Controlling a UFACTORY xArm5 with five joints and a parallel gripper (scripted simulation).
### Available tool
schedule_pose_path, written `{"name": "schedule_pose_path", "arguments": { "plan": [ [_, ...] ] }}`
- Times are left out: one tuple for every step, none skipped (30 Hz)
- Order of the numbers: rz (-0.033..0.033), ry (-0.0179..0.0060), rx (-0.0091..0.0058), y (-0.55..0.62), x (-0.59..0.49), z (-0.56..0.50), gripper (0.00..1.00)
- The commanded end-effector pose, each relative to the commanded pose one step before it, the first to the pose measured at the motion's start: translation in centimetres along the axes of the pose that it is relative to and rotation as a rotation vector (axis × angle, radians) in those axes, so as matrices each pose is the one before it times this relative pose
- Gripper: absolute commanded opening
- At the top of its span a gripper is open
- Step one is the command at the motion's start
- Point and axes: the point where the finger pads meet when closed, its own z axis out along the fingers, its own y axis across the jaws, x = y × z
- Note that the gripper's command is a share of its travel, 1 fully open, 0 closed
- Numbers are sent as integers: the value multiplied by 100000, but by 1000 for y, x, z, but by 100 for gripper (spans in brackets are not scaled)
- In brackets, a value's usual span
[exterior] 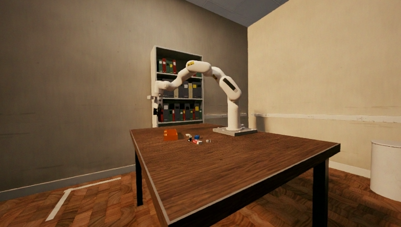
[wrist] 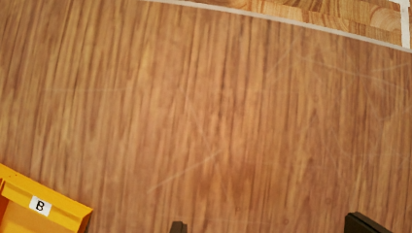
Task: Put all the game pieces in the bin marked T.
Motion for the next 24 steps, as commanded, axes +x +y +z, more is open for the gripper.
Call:
{"name": "schedule_pose_path", "arguments": {
  "plan": [
    [2, 350, -376, 117, 107, -235, 100],
    [0, 0, 0, 0, 0, 0, 100],
    [0, 0, -2, 84, 68, -826, 9],
    [0, 0, -3, 83, 67, -826, 9],
    [0, -2, 0, 91, 75, -827, 9],
    [0, 0, -2, 86, 70, -826, 9],
    [0, -1, -2, 86, 70, -826, 9],
    [0, -1, -1, 86, 70, -826, 9],
    [0, -1, -1, 86, 70, -826, 9],
    [0, -1, -1, 86, 70, -826, 9],
    [0, 0, 0, 32, 26, -298, 9],
    [0, 0, 0, 1, 1, 0, 9],
    [0, 0, 0, 1, 1, 0, 9],
    [3563, -2375, 2586, -818, -127, -94, 9],
    [-2333, 3113, -1960, -685, 375, -296, 9],
    [1, 3, 5, -672, 395, -296, 9],
    [1, 3, 5, -672, 395, -296, 9],
    [0, 0, 0, 0, 0, 0, 9],
    [0, 0, 0, 0, 0, 0, 9],
    [1, 3, 5, -672, 395, -296, 9],
    [1, 3, 5, -672, 395, -296, 9],
    [0, 0, 3, -256, 156, -115, 9],
    [0, 0, 0, -1, 0, 0, 9],
    [1219, -548, 1625, -776, 202, -236, 9]
  ]
}}
